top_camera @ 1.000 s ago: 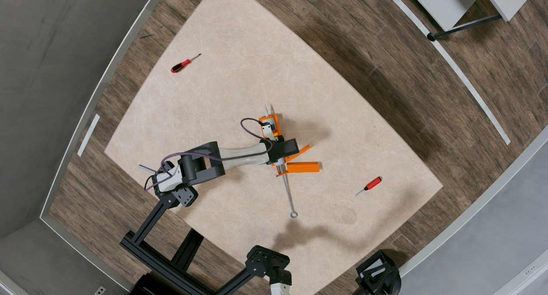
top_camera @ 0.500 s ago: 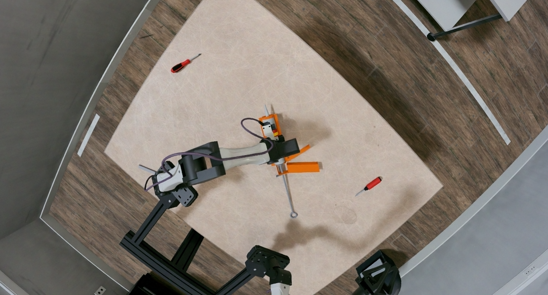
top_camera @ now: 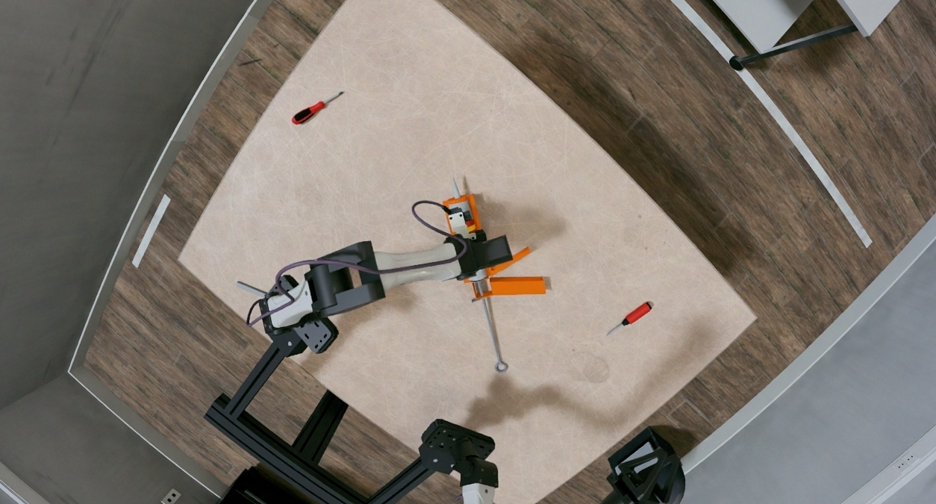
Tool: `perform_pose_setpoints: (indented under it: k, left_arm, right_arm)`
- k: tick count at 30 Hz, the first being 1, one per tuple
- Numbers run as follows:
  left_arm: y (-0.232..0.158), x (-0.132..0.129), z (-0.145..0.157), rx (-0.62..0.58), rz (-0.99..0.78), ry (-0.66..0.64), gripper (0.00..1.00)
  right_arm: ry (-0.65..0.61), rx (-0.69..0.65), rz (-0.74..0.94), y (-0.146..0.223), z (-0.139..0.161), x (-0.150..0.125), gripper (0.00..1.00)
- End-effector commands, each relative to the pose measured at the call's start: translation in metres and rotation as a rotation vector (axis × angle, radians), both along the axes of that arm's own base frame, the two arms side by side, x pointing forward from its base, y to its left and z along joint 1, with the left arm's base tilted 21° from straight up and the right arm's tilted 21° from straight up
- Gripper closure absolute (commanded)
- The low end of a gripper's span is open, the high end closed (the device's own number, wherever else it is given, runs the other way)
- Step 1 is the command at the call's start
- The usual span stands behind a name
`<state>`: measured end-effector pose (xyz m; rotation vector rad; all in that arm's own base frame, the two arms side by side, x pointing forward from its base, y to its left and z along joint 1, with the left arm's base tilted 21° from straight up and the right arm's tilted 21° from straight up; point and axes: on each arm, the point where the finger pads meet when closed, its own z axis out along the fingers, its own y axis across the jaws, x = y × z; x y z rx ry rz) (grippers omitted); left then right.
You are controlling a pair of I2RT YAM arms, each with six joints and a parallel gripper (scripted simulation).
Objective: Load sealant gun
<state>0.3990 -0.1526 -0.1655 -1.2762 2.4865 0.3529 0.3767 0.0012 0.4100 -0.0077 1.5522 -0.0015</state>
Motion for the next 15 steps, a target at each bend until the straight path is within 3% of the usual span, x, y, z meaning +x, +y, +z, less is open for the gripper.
perform_pose_setpoints:
  k: [1,7,15]
  left_arm:
    - [-0.009,0.03,0.026,-0.035,-0.007,-0.087,1.0]
    - [-0.019,0.008,0.008,-0.01,-0.025,-0.032,1.0]
    - [-0.007,0.02,0.004,-0.054,-0.008,-0.03,1.0]
  right_arm:
    - [-0.056,0.004,0.022,0.007,0.022,-0.003,0.49]
    - [-0.056,0.004,0.022,0.007,0.022,-0.003,0.49]
    - [-0.056,0.004,0.022,0.007,0.022,-0.003,0.49]
